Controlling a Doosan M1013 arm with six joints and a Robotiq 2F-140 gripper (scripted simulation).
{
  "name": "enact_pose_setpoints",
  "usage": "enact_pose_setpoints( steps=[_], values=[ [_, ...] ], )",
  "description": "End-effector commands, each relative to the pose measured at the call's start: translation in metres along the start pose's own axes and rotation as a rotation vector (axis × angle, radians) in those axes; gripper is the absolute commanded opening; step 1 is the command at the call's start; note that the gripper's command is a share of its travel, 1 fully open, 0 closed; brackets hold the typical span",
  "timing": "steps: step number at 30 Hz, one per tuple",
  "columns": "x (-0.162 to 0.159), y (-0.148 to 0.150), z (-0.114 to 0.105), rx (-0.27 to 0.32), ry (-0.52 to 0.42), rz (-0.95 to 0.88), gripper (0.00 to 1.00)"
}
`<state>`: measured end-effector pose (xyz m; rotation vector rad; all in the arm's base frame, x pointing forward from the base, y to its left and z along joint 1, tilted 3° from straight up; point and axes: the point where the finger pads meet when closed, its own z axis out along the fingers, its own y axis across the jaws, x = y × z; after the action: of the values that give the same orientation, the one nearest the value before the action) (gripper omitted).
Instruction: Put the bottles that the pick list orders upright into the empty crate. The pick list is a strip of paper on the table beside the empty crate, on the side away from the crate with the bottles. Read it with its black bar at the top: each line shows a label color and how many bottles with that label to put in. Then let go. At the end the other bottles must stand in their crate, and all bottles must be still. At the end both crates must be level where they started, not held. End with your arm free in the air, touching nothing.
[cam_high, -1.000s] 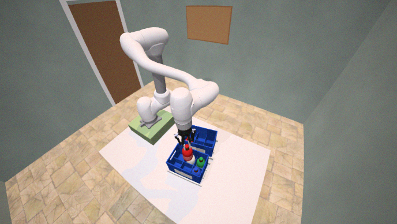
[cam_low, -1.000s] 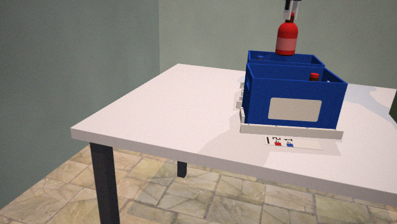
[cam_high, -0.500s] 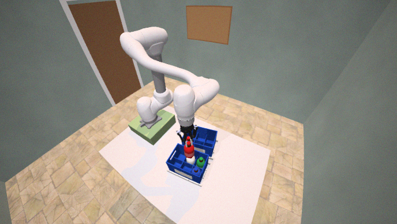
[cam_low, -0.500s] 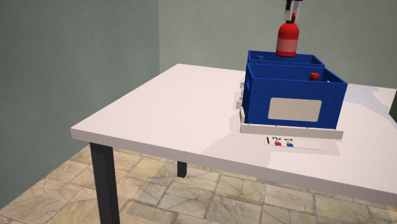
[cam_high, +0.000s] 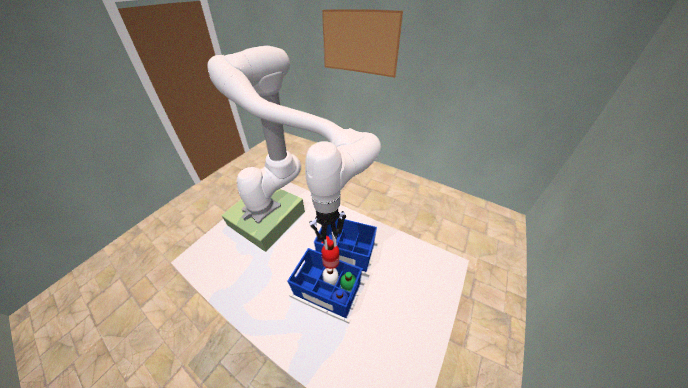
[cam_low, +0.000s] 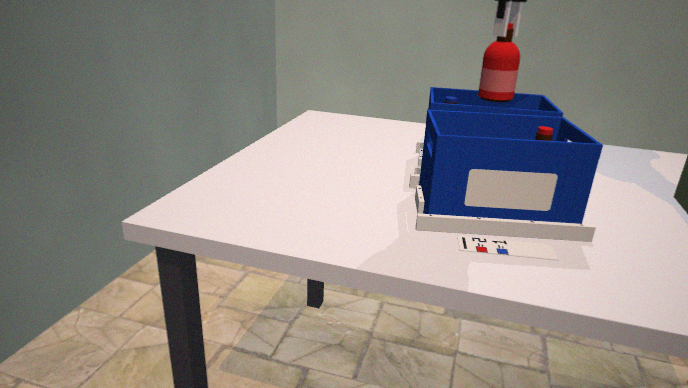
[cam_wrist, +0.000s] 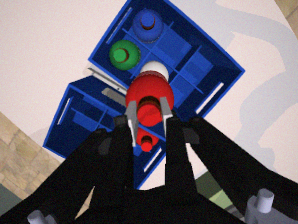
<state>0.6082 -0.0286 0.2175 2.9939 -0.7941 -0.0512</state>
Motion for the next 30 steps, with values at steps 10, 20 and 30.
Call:
enact_pose_setpoints(
  steps=[10,20,30],
  values=[
    [-0.013,-0.014,0.000,0.000,0.000,0.000,0.00],
    [-0.027,-0.028,0.000,0.000,0.000,0.000,0.00],
    [-0.038,-0.040,0.000,0.000,0.000,0.000,0.00]
  ],
)
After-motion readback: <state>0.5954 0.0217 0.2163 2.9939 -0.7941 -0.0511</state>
